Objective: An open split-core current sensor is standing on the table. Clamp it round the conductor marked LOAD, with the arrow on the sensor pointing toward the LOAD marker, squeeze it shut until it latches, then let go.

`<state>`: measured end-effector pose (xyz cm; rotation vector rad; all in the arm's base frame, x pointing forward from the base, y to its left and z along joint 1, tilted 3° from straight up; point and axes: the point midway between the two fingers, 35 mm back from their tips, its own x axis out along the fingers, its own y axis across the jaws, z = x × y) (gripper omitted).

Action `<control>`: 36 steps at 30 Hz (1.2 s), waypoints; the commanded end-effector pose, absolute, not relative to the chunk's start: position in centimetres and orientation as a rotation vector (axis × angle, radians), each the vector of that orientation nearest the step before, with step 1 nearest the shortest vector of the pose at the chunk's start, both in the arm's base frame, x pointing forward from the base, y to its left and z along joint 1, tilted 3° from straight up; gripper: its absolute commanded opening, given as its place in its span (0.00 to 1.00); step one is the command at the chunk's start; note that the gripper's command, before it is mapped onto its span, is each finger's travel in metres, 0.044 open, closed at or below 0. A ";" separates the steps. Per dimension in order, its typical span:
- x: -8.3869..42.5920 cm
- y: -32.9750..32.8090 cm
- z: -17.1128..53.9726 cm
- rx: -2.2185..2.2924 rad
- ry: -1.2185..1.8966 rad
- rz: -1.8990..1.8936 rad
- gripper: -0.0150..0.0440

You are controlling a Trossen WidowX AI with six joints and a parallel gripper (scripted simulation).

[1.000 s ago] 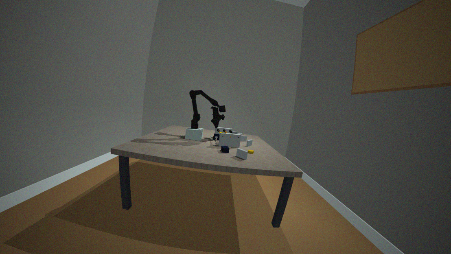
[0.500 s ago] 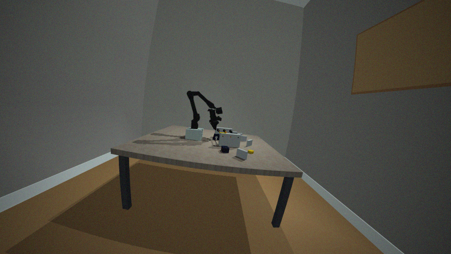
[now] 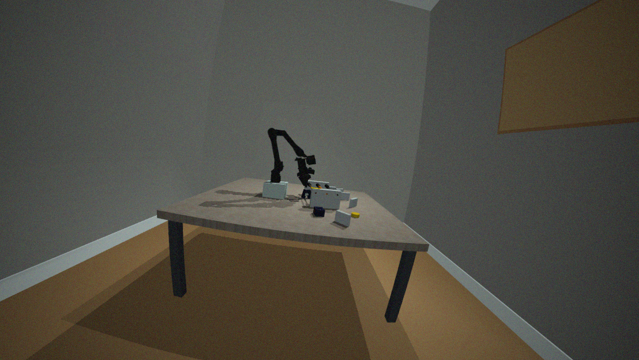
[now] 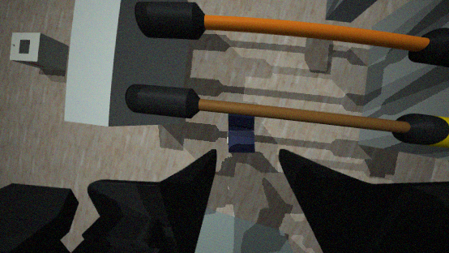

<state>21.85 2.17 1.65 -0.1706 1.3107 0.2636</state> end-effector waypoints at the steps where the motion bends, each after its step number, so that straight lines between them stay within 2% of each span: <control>1: 21.7 2.3 0.7 -0.163 1.326 0.266 0.73; 19: 22.0 2.5 -1.7 -0.163 1.326 0.266 0.73; 24: 22.2 2.5 -1.2 -0.168 1.314 0.267 0.51; 36: 22.2 2.5 -1.2 -0.168 1.314 0.267 0.37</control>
